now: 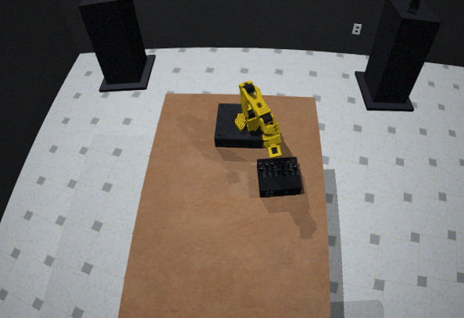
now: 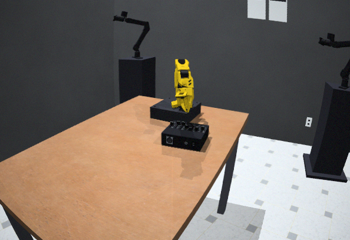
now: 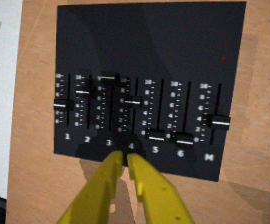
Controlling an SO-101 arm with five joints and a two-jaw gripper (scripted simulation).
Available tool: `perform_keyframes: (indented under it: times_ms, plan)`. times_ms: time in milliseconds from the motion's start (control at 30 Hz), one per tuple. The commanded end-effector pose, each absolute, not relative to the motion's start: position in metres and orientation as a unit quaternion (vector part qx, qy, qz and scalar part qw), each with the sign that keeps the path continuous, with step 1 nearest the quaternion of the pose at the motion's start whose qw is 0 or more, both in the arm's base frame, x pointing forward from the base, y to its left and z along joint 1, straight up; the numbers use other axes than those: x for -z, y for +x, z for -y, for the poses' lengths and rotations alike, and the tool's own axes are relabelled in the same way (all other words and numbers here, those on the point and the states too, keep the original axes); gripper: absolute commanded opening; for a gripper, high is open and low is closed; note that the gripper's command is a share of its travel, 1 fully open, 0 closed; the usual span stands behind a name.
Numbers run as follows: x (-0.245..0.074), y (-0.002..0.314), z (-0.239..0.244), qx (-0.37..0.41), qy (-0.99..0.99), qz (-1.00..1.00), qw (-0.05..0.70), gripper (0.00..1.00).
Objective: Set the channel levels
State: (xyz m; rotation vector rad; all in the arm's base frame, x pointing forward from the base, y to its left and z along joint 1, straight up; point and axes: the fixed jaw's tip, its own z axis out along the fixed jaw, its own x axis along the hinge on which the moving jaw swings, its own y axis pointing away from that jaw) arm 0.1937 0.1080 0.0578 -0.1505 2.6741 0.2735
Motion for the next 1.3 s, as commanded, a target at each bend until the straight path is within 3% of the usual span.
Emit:
perform_keyframes:
  times_ms: [0, 667, 1267]
  plan:
    - [-0.057, 0.191, -0.109, -0.098, -0.027, -0.975, 0.198, 0.0]
    - [-0.06, 0.175, -0.098, -0.037, 0.261, -0.964, 0.039, 0.0]
    - [-0.064, 0.169, -0.093, -0.001, 0.349, -0.937, 0.001, 0.0]
